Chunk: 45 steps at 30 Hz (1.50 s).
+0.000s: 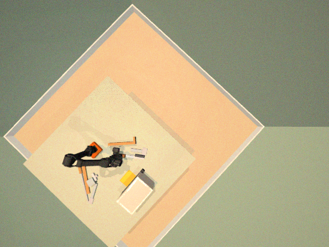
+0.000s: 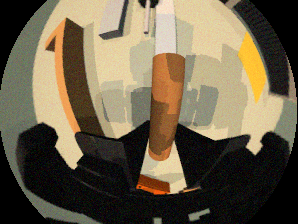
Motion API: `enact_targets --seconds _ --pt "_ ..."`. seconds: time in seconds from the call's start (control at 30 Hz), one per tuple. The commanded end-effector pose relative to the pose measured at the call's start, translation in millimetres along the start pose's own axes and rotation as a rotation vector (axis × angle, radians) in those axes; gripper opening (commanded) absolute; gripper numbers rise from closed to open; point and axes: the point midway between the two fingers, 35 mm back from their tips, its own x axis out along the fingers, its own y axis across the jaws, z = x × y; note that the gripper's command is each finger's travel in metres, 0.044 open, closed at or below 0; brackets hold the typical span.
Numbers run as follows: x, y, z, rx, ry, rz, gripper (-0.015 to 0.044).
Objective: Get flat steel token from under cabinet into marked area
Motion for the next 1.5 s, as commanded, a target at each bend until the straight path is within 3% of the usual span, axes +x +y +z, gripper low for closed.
enact_targets --seconds 0.0,1.47 --pt "0 4 1 -0.012 -0.002 0.005 0.0" --pt "0 18 3 -0.012 -0.003 0.006 0.0"
